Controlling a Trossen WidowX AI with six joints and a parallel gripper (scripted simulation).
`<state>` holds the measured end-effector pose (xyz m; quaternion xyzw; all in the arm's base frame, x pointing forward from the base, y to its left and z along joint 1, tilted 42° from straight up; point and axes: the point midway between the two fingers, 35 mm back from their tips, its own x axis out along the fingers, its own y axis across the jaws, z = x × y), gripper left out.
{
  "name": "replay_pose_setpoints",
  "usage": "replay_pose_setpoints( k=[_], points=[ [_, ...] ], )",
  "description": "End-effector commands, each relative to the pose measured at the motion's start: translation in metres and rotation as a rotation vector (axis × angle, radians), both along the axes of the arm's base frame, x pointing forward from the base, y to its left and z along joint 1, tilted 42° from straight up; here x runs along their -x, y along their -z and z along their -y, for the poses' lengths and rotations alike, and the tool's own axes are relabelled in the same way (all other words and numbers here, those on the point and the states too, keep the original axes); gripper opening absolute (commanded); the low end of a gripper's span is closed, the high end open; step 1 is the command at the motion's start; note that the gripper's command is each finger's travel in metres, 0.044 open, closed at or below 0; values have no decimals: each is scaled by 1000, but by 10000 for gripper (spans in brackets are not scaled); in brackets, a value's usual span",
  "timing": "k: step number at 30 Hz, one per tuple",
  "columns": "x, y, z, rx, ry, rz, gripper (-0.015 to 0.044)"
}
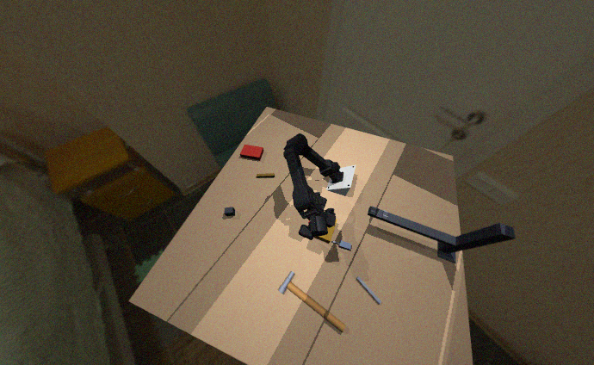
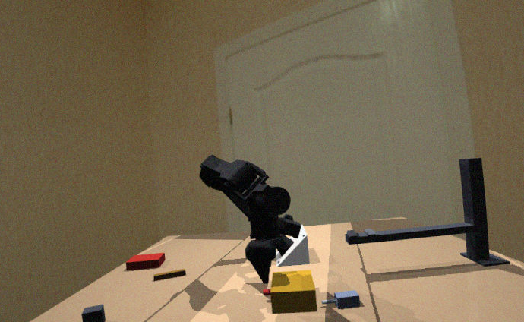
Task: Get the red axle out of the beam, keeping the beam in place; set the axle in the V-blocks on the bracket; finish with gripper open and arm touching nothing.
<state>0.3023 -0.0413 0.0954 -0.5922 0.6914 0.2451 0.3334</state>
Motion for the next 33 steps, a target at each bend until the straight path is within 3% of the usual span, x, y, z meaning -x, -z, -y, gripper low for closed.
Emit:
replay_pose_setpoints(
  k=[1,33],
  points=[
    [17,-8,14,9,0,-10,440],
    [20,24,43,10,0,-9,440]
  ],
)
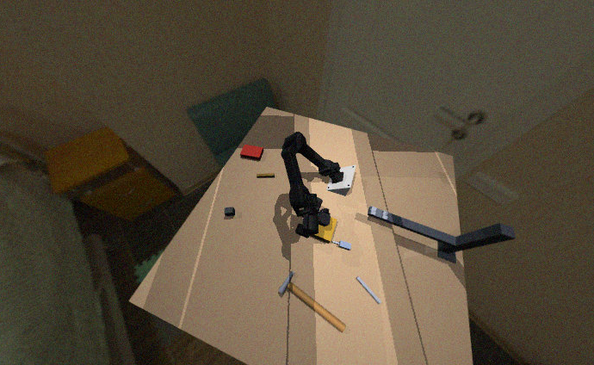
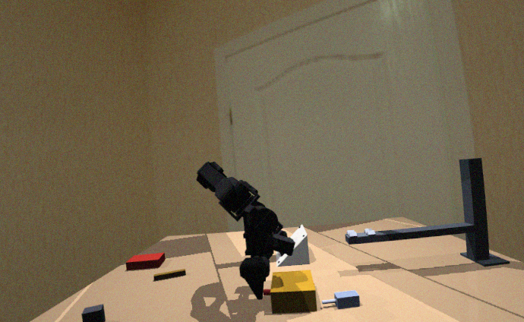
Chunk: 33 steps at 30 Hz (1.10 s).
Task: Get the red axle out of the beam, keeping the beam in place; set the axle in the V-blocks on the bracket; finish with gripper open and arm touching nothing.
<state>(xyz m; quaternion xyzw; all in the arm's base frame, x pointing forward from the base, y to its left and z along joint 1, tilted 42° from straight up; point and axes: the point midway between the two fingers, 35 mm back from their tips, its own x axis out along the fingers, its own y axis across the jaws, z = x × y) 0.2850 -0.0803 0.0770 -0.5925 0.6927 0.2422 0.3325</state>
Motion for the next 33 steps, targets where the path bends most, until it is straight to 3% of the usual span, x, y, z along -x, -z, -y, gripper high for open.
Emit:
replay_pose_setpoints(
  k=[1,15,30,33],
  points=[
    [3,6,5,4,-3,-11,440],
    [4,10,9,5,-3,-11,440],
    [3,9,8,2,1,-4,46],
    [3,9,8,2,1,-4,26]
  ],
)
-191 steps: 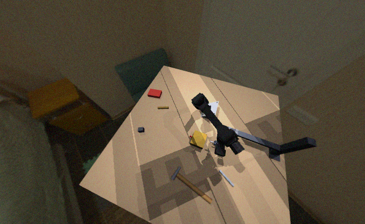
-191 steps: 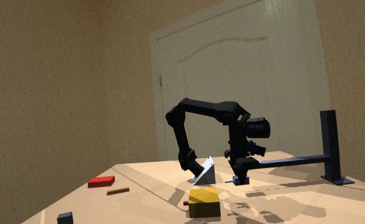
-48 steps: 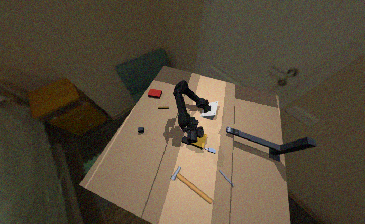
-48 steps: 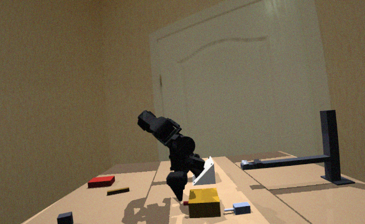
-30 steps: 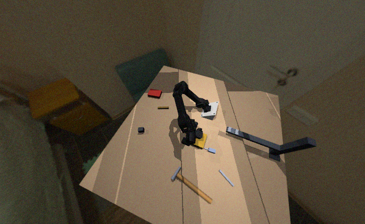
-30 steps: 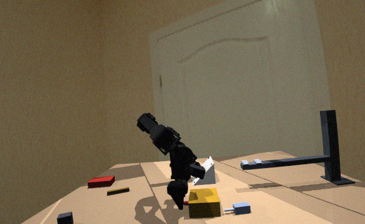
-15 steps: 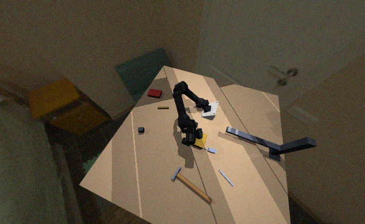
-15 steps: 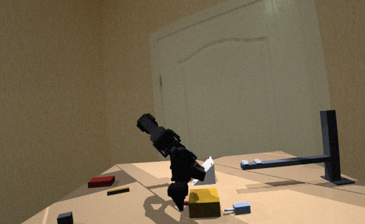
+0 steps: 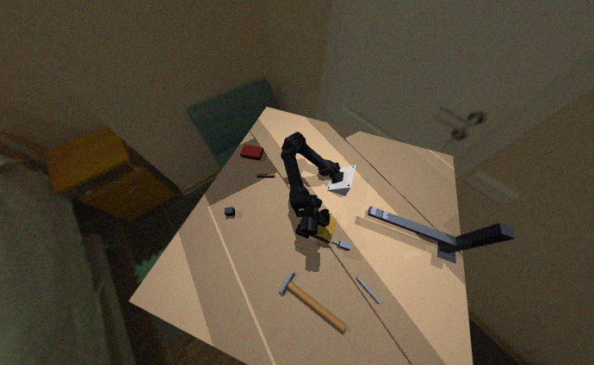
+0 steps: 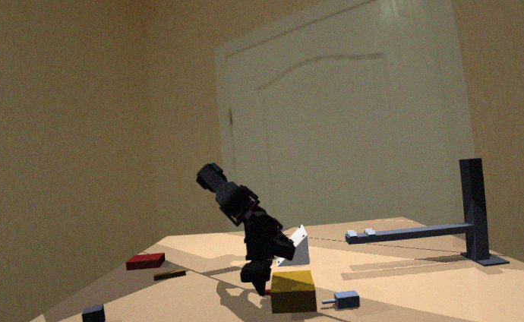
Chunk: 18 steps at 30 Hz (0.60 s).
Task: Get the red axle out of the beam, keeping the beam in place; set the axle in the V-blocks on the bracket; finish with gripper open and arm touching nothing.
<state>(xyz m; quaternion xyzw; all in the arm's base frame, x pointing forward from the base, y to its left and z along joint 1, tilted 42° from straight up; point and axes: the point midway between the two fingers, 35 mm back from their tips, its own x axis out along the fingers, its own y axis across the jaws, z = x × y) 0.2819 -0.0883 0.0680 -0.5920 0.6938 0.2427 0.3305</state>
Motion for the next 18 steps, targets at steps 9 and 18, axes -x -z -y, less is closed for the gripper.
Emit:
replay_pose_setpoints(
  k=[9,18],
  points=[
    [0,-1,1,0,0,0,0],
    [0,-9,10,-2,-1,0,0]
  ],
)
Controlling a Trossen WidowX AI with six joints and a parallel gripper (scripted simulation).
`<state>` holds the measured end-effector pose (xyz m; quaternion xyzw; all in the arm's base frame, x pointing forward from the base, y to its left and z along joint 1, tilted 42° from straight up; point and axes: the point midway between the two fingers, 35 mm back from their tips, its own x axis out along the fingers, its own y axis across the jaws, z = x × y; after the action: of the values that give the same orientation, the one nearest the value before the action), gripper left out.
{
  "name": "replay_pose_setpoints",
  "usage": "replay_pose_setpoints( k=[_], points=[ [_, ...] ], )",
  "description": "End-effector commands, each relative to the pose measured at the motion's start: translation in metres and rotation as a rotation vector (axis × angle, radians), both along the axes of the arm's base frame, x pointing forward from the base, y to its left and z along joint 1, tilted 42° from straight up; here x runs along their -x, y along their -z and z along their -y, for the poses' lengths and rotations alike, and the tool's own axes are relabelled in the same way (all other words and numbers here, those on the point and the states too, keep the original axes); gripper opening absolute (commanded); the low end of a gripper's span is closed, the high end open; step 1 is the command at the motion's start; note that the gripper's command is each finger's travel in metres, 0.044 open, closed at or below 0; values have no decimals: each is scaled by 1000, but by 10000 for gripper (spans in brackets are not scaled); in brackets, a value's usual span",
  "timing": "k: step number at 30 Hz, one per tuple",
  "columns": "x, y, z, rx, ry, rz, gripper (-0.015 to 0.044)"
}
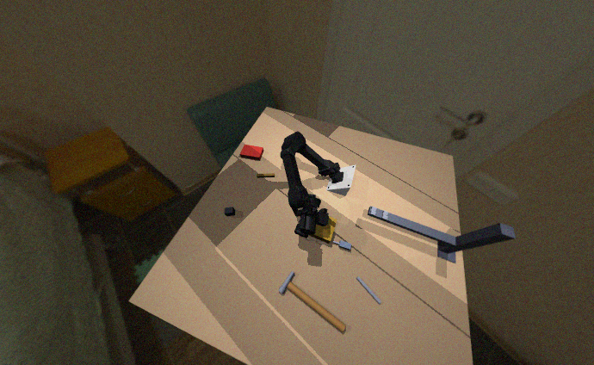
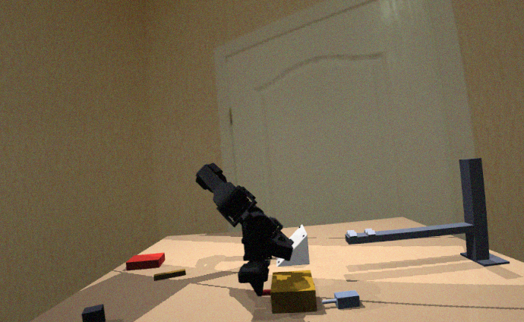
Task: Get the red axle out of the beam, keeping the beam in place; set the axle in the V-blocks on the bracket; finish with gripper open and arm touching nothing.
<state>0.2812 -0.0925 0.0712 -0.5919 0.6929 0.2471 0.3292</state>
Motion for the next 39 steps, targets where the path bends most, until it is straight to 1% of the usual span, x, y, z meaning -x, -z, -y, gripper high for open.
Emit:
replay_pose_setpoints(
  k=[1,39],
  points=[
    [0,-7,7,3,4,6,0],
    [10,-45,52,9,1,2,0]
  ],
)
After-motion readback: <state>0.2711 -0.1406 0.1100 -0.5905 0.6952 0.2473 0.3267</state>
